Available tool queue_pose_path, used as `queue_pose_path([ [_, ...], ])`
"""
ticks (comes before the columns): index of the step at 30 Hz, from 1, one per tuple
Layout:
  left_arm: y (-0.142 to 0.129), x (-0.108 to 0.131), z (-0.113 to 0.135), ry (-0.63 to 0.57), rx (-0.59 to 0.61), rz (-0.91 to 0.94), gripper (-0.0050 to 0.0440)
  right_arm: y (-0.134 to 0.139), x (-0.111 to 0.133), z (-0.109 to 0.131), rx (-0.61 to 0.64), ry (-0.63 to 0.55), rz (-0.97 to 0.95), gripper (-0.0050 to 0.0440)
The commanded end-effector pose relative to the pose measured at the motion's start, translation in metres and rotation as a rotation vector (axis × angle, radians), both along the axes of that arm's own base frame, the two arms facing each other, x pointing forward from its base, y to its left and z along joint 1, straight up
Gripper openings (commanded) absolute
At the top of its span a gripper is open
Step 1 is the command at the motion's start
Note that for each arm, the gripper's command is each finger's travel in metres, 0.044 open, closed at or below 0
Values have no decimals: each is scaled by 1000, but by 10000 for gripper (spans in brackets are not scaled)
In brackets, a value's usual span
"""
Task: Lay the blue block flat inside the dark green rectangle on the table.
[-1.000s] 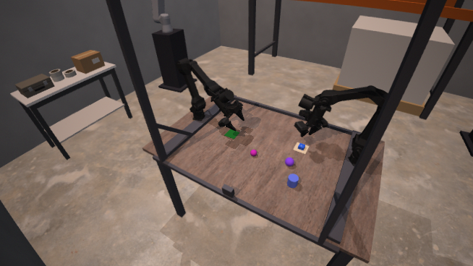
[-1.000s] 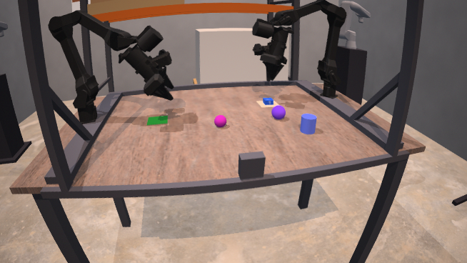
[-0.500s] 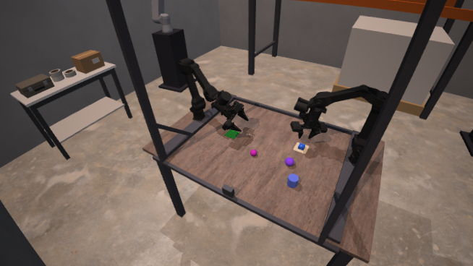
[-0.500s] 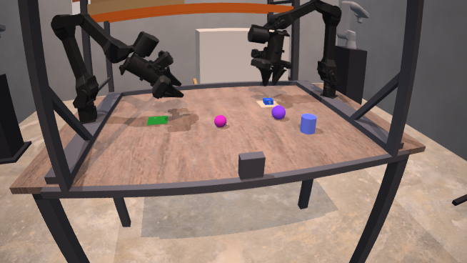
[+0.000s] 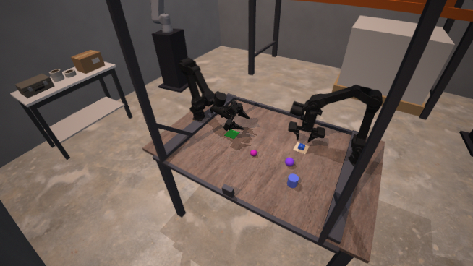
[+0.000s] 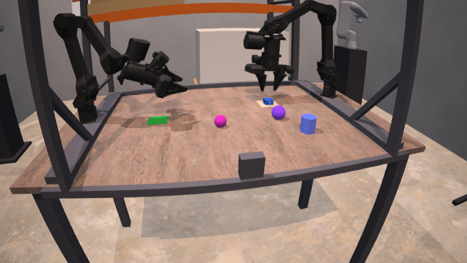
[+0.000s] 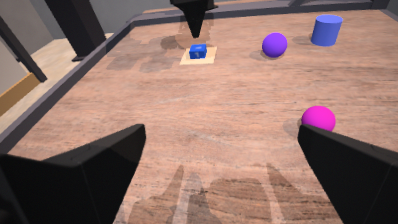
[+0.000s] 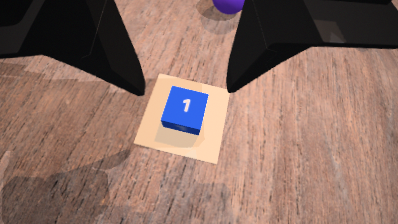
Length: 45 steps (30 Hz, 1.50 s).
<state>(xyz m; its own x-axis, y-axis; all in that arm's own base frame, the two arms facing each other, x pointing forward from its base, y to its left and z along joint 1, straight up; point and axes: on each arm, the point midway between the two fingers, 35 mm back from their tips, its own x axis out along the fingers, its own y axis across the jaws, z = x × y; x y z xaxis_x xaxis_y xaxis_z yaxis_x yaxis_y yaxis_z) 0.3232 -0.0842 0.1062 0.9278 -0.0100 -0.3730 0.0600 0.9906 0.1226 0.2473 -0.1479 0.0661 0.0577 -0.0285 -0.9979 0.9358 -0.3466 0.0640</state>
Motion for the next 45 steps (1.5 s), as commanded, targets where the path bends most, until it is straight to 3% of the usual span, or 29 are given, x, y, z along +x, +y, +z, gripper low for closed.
queue_pose_path([
  [1,0,1,10,-95,-18,15,440,-3,6,0,1,5,-99,260],
  [8,6,-6,15,-191,-45,47,440,-3,8,-9,21,31,-254,260],
  [14,6,-5,43,-326,-112,56,440,0,2,-17,32,54,-271,260],
  [18,6,-4,49,-352,-125,59,440,0,1,-21,32,54,-271,260],
  [42,5,-3,55,-367,-138,57,440,0,1,-48,32,54,-268,260],
  [45,5,-3,55,-367,-138,57,440,0,1,-47,32,54,-268,220],
])
